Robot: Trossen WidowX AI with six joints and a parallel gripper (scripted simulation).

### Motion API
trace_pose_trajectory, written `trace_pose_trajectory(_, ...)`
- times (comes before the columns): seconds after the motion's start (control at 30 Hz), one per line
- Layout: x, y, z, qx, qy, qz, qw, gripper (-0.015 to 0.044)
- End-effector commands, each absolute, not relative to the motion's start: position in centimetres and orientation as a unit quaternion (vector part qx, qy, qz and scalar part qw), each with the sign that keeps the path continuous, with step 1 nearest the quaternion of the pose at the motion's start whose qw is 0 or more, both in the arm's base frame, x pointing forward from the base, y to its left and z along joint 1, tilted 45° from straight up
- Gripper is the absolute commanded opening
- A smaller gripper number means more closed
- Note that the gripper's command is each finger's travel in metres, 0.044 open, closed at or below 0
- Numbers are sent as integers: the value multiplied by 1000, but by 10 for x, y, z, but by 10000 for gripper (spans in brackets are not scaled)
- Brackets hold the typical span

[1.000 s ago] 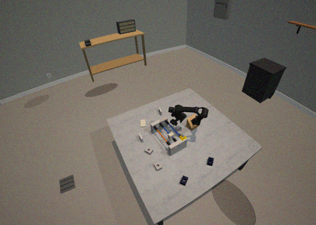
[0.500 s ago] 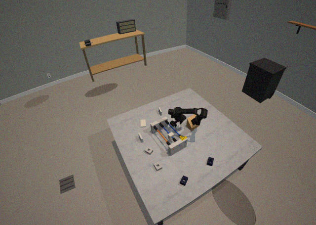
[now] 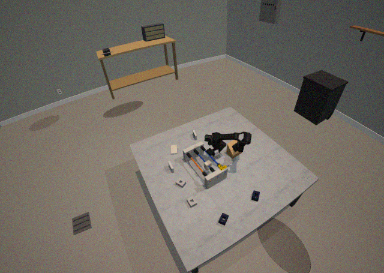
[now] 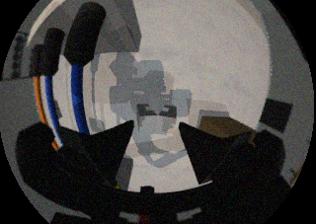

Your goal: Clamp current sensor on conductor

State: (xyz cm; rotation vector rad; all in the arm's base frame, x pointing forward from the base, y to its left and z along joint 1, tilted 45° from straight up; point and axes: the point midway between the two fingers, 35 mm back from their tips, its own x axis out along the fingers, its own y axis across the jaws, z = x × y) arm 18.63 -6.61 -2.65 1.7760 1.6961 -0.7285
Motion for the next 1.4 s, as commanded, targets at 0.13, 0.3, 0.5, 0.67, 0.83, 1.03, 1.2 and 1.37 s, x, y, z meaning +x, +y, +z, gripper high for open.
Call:
trace_pose_trajectory(0.13, 186, -65, -27, 664, 635, -272, 286, 293)
trace_pose_trajectory(0.3, 186, -65, -27, 664, 635, -272, 286, 260)
trace_pose_trajectory(0.5, 186, -65, -27, 664, 635, -272, 286, 220)
trace_pose_trajectory(0.67, 187, -67, -26, 664, 635, -273, 286, 147)
trace_pose_trajectory(0.83, 189, -82, -14, 664, 634, -274, 286, 16)
trace_pose_trajectory(1.03, 191, -104, 5, 665, 633, -275, 286, 0)
trace_pose_trajectory(1.2, 192, -121, 21, 665, 633, -276, 286, 0)
trace_pose_trajectory(1.37, 192, -136, 37, 665, 633, -276, 285, 0)
